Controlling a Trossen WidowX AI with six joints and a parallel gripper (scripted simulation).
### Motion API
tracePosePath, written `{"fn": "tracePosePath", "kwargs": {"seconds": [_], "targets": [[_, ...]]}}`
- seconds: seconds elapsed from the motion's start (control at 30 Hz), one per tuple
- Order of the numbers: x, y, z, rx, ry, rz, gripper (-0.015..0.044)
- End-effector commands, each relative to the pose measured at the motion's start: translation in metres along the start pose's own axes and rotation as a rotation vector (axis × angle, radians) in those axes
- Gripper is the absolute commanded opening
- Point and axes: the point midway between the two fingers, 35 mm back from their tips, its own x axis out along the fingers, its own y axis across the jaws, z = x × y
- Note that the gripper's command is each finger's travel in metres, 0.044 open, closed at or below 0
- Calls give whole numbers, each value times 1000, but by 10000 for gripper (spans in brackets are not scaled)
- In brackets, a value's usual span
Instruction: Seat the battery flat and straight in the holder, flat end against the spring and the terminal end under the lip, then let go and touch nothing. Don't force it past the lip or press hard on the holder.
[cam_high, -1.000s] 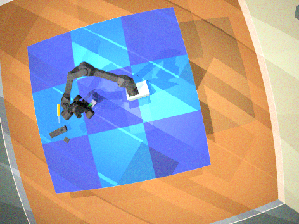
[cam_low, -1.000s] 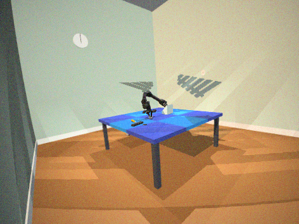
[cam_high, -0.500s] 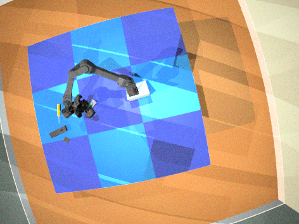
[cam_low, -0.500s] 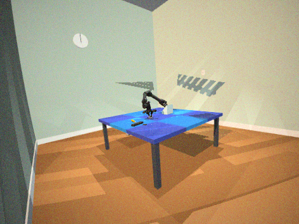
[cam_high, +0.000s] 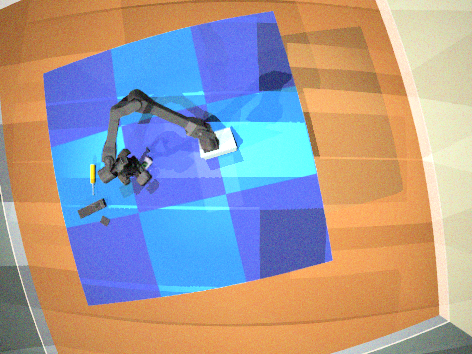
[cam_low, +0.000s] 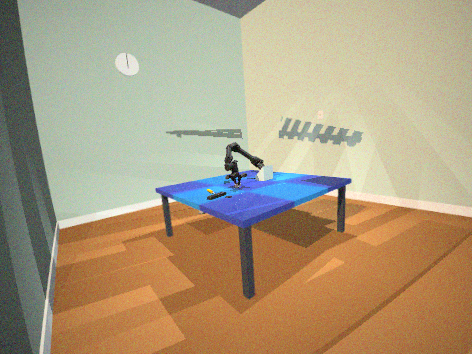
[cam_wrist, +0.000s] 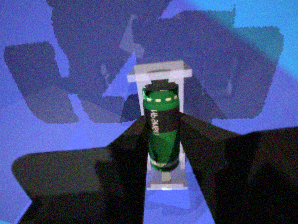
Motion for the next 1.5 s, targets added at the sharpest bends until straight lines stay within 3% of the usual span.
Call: {"fn": "tracePosePath", "kwargs": {"seconds": [0.0, 1.47], "targets": [[1, 1, 1, -4, -27, 6, 82], [2, -1, -15, -21, -80, 2, 82]]}}
